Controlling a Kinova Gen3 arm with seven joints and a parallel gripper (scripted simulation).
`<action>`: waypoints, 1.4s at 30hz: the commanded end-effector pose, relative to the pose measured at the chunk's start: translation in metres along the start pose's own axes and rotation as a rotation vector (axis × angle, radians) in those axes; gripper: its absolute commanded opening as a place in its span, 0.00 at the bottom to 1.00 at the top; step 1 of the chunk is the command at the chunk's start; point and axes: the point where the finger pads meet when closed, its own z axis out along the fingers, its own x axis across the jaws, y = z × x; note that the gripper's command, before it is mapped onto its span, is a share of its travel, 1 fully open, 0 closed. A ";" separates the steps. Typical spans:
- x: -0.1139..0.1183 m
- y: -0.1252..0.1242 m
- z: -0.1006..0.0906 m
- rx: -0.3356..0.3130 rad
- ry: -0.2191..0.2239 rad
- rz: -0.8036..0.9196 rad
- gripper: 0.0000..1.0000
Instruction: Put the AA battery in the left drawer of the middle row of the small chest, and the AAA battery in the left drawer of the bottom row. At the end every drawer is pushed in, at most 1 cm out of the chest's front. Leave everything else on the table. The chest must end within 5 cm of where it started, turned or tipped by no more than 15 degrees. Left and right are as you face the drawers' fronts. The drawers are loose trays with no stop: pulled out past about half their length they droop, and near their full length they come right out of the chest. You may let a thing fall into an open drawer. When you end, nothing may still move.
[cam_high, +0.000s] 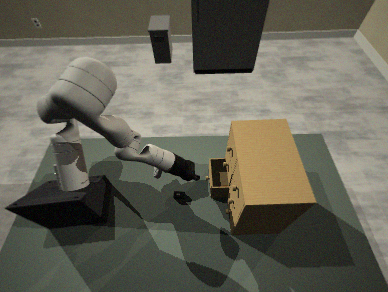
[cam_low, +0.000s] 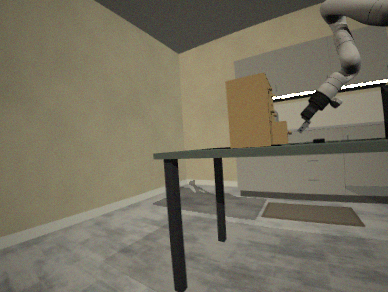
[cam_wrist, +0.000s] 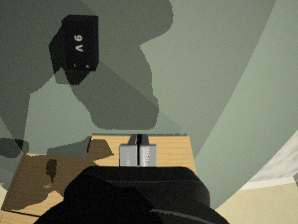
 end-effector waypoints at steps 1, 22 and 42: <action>0.000 0.003 0.002 -0.003 -0.001 -0.002 0.00; 0.000 0.025 0.024 -0.003 -0.001 -0.002 0.00; 0.000 0.048 0.046 -0.003 -0.001 -0.002 0.00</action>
